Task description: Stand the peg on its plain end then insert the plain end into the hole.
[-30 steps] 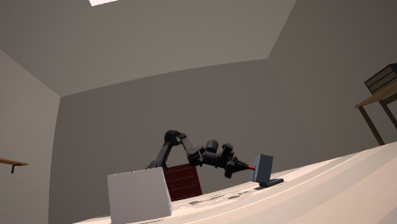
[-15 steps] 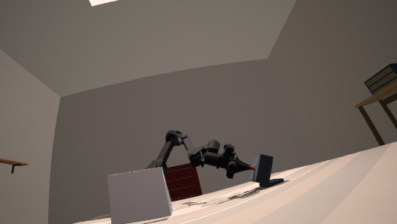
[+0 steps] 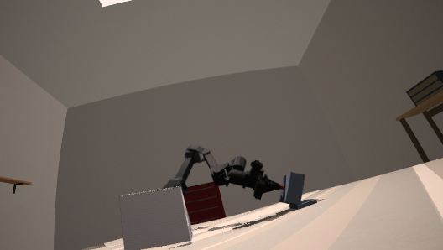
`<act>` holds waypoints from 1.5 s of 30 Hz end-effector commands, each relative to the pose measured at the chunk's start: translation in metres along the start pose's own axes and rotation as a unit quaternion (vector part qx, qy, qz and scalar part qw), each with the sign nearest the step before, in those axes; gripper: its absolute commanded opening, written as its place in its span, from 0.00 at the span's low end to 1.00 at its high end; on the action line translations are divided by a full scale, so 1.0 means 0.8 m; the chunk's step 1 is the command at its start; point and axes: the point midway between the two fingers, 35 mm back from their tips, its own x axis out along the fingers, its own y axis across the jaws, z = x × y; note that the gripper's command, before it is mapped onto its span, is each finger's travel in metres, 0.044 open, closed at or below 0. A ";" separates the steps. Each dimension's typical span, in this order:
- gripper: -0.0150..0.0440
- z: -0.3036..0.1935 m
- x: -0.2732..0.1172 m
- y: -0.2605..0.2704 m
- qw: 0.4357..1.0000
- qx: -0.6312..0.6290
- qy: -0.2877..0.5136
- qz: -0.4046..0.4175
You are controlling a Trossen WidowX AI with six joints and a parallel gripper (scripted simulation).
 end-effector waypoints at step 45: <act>1.00 0.006 -0.034 0.005 1.000 0.001 0.000 -0.002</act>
